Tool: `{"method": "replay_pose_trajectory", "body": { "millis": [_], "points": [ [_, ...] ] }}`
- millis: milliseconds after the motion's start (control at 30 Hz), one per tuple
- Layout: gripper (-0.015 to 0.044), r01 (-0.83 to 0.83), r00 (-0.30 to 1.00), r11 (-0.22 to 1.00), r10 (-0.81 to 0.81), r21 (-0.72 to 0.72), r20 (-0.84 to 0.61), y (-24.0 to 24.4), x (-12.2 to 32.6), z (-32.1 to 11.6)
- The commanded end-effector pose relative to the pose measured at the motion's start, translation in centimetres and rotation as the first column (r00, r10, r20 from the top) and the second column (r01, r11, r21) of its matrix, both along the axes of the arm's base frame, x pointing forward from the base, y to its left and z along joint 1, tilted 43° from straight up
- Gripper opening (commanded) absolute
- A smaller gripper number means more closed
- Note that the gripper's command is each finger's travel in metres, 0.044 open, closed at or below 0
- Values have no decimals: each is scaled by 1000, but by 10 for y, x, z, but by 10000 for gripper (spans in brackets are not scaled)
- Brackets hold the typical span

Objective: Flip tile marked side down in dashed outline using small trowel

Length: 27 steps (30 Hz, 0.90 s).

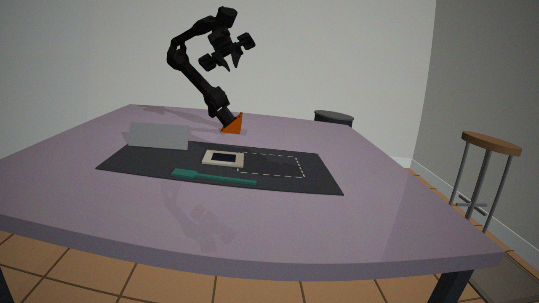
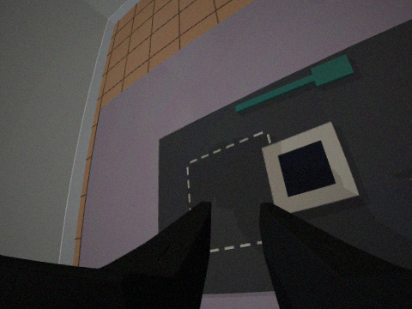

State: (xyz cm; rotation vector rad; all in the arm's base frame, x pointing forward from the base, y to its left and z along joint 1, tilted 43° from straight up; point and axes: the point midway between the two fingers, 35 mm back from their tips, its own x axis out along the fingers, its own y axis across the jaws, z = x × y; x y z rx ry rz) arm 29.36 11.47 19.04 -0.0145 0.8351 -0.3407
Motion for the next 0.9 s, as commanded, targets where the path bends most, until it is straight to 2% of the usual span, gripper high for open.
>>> {"method": "replay_pose_trajectory", "body": {
  "millis": [0, 400, 867],
  "points": [
    [100, 153, 988, 988, -153, 21, -14, -25, 1, -7],
    [100, 533, 846, 844, -532, 62, -35, -89, -8, -22],
    [100, 860, 506, 503, -862, 84, -22, -155, -35, -32]
  ]
}}
